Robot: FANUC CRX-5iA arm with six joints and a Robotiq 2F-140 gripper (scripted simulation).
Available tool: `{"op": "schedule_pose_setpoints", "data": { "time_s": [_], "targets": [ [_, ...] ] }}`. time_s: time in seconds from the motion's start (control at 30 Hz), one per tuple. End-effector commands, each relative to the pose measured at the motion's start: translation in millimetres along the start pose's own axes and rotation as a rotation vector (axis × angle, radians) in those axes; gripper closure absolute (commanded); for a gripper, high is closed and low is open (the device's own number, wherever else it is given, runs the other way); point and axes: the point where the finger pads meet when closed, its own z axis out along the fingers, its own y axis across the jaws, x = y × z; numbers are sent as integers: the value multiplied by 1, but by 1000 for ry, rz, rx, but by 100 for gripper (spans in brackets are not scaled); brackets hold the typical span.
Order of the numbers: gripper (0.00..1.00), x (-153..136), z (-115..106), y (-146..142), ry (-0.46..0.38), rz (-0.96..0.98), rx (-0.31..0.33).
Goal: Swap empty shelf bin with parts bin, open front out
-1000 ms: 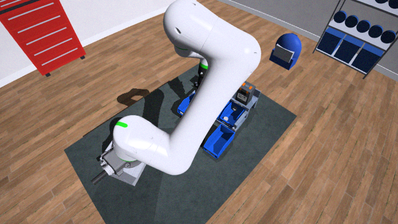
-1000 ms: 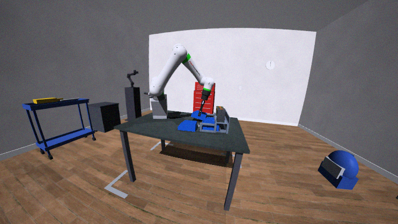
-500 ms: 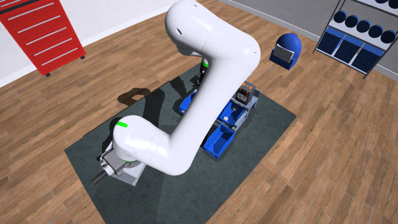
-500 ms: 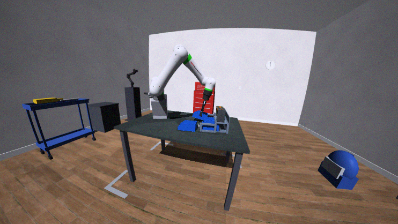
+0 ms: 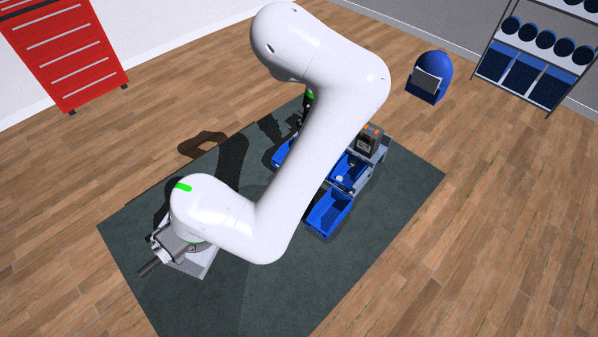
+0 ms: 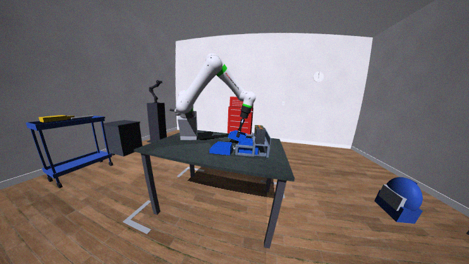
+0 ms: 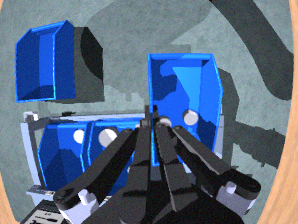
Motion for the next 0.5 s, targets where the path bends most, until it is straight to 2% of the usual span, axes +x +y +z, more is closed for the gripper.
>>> {"op": "schedule_pose_setpoints", "data": {
  "time_s": [0.0, 0.47],
  "targets": [
    [90, -3, -2, 0, -2, 0, 0],
    [90, -11, -3, 0, -2, 0, 0]
  ]
}}
